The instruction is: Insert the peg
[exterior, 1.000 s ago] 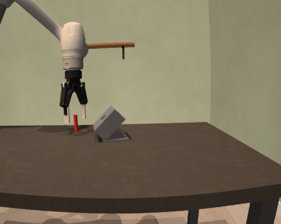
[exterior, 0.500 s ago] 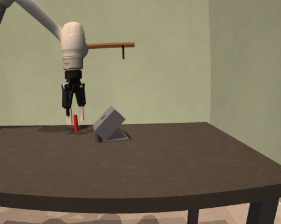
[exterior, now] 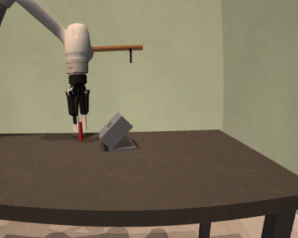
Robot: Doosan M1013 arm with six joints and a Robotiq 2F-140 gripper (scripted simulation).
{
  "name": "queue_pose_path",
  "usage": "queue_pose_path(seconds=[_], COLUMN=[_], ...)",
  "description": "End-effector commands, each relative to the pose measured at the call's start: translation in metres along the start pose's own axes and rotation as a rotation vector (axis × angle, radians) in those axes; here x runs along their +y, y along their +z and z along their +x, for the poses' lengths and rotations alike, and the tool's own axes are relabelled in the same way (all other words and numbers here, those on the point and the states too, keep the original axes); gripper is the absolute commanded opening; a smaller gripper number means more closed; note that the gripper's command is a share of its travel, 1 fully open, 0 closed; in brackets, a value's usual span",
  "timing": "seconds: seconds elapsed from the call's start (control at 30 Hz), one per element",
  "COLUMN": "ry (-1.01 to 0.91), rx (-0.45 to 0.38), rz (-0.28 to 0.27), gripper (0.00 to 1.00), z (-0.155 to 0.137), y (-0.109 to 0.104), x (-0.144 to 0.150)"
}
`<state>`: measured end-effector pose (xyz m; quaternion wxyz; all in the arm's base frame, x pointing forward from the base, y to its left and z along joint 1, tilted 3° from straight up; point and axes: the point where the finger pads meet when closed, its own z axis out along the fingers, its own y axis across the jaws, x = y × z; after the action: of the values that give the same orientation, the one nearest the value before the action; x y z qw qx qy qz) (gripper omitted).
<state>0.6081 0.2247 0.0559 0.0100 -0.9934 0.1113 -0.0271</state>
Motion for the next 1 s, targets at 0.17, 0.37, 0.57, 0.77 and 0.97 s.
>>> queue_pose_path(seconds=[0.17,0.37,0.57,0.77,0.97], ry=[0.000,0.000,0.000,0.001,0.001], rx=[0.000,0.000,0.000,-0.001,-0.001], rz=[0.000,0.000,0.001,0.002,0.002], gripper=[0.16,0.09,0.00,0.00,0.00], z=[0.000,0.000,0.000,0.000,0.000], y=[0.000,0.000,-0.005,-0.028,-0.056], x=[0.000,0.000,0.000,0.000,0.000])
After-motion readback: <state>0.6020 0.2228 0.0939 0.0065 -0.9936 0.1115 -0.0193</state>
